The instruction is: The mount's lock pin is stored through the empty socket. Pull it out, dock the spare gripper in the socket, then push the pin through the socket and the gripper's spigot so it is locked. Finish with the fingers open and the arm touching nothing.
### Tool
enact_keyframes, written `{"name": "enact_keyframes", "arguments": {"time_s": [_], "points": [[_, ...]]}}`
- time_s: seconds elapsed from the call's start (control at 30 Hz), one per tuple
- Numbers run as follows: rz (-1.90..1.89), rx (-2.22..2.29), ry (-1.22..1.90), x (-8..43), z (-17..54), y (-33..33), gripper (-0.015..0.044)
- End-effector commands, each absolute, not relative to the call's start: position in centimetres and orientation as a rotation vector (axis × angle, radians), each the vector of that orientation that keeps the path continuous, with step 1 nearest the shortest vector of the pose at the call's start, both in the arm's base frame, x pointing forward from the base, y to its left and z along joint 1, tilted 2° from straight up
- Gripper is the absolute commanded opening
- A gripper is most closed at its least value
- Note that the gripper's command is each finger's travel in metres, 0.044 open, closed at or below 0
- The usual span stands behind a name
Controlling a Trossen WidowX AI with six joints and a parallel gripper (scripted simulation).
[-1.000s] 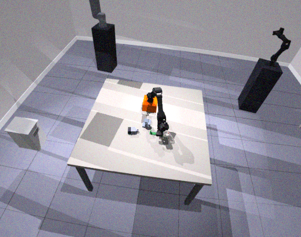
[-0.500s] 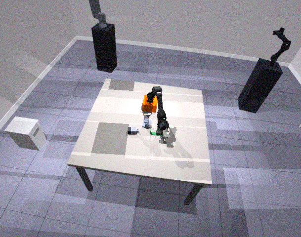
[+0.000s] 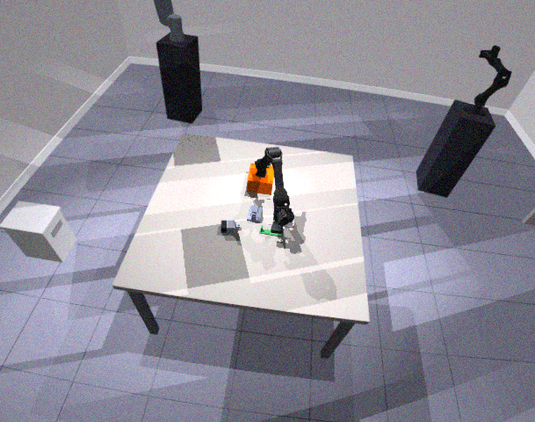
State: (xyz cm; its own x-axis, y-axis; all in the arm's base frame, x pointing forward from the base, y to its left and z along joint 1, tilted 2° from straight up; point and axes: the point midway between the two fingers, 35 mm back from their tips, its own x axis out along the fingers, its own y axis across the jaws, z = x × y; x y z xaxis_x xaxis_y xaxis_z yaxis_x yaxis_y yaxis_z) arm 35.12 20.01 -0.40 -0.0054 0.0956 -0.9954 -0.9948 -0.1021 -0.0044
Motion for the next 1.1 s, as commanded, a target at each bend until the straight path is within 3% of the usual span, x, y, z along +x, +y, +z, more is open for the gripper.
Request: {"name": "enact_keyframes", "arguments": {"time_s": [0.0, 0.53, 1.07], "points": [[1.328, -1.213, 1.087, 35.4, -0.3, 19.4, 0.0000], [1.329, -1.221, 1.087, 37.0, 0.8, 14.7, 0.0000], [1.333, -1.221, 1.089, 37.1, -1.3, 14.7, 0.0000]]}}
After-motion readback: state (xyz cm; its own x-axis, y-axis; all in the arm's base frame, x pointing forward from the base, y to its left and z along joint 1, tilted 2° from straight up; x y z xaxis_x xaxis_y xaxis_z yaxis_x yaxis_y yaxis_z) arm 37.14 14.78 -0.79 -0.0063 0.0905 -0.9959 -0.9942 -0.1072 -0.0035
